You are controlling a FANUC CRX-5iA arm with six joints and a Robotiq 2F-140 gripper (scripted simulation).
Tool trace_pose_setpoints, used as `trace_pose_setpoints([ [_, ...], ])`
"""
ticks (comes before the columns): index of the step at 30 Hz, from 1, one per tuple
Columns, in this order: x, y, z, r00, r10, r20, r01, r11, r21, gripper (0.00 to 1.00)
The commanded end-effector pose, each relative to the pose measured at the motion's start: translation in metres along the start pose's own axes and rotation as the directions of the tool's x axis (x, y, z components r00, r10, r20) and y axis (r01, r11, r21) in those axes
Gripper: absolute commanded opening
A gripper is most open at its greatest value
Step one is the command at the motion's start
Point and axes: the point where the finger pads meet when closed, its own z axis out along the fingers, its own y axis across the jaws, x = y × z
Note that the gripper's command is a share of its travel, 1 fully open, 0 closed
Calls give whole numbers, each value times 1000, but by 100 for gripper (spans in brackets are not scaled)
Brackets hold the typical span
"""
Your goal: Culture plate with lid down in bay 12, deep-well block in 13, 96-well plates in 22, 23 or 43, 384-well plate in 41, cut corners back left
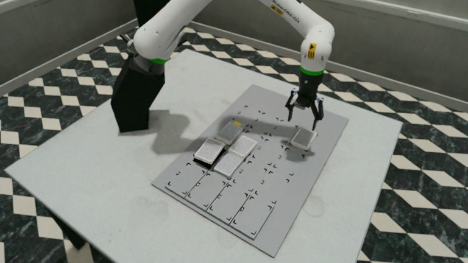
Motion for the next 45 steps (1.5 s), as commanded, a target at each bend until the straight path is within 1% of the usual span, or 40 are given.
trace_pose_setpoints([
  [1,3,9,0,1000,-1,1,1,1000,2,70],
  [14,18,58,8,1000,-1,1,1,1000,2,70],
  [16,18,58,8,1000,-1,1,1,1000,2,70],
  [31,37,114,17,1000,-1,1,1,1000,2,70],
  [33,37,114,17,1000,-1,1,1,1000,2,70],
  [45,51,159,24,1000,0,1,0,1000,2,70],
])
